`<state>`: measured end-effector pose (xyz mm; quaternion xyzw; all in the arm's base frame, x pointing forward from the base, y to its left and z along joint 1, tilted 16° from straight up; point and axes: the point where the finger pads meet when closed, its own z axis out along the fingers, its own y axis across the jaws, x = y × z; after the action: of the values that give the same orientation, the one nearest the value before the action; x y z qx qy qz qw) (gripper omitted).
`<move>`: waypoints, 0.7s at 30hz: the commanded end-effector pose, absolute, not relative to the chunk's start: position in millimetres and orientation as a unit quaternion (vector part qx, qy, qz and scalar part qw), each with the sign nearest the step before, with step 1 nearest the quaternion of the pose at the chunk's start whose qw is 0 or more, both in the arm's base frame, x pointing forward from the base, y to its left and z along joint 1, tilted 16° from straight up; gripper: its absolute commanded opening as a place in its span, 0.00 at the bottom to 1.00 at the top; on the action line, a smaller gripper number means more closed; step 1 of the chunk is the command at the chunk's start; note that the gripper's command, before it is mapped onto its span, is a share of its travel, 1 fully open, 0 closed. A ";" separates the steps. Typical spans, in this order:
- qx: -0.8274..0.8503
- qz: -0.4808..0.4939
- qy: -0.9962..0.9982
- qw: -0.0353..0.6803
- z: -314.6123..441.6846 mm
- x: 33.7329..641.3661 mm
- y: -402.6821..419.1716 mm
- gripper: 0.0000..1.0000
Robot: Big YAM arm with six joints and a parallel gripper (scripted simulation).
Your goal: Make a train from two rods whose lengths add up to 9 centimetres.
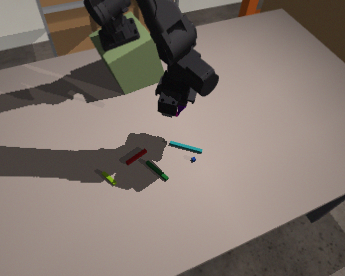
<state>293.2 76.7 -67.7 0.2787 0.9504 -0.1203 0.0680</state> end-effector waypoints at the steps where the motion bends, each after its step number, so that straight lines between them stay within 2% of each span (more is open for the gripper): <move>1: 0.240 -0.116 0.961 0.075 -63.3 297.7 77.6 0.15; 21: 0.025 -0.129 0.990 0.051 -57.1 289.8 57.3 0.15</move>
<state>283.6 60.1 -63.3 0.0724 0.9878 -0.1317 0.0416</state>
